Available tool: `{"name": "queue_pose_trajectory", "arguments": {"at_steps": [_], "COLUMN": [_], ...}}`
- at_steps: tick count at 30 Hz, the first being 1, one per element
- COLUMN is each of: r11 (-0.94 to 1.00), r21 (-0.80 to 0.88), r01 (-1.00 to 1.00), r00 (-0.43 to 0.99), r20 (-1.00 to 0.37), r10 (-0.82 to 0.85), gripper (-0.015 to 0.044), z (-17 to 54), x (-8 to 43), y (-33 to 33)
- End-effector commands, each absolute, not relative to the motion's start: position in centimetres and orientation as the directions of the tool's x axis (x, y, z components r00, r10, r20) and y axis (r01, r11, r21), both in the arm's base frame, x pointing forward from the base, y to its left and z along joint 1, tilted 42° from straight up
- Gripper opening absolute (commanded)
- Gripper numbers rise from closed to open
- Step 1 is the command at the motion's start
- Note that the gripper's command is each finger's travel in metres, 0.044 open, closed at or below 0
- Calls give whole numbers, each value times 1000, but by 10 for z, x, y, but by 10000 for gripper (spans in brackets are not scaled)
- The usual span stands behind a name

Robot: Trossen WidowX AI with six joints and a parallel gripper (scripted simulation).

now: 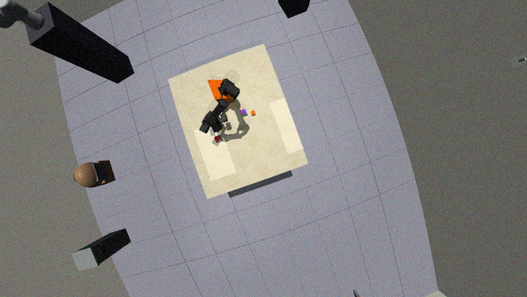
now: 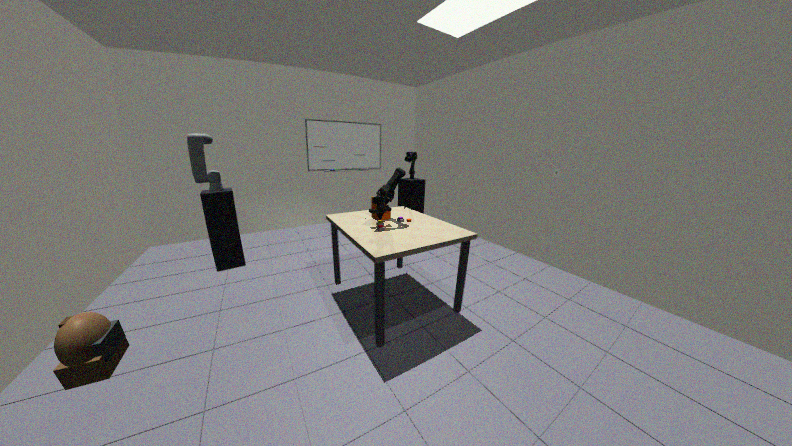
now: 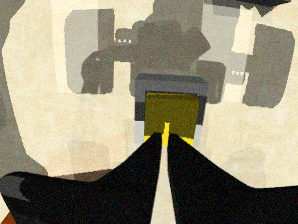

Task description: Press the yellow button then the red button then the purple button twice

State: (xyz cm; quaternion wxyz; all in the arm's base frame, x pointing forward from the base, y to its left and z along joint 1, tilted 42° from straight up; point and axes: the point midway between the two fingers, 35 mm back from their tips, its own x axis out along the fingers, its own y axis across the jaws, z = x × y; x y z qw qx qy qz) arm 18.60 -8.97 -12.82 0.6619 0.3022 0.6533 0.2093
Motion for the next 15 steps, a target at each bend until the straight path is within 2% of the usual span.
{"name": "queue_pose_trajectory", "arguments": {"at_steps": [1, 4, 8, 15], "r11": [742, 743, 744, 745], "r21": [661, 661, 659, 659], "r01": [106, 106, 107, 106], "r00": [68, 68, 67, 66], "r20": [-750, -750, -751, -752], "r10": [658, 658, 656, 656], "gripper": [20, 20, 20, 20], "z": [-119, -117, -76, -75], "x": [189, 189, 185, 191], "y": [-102, -105, -142, -147]}}
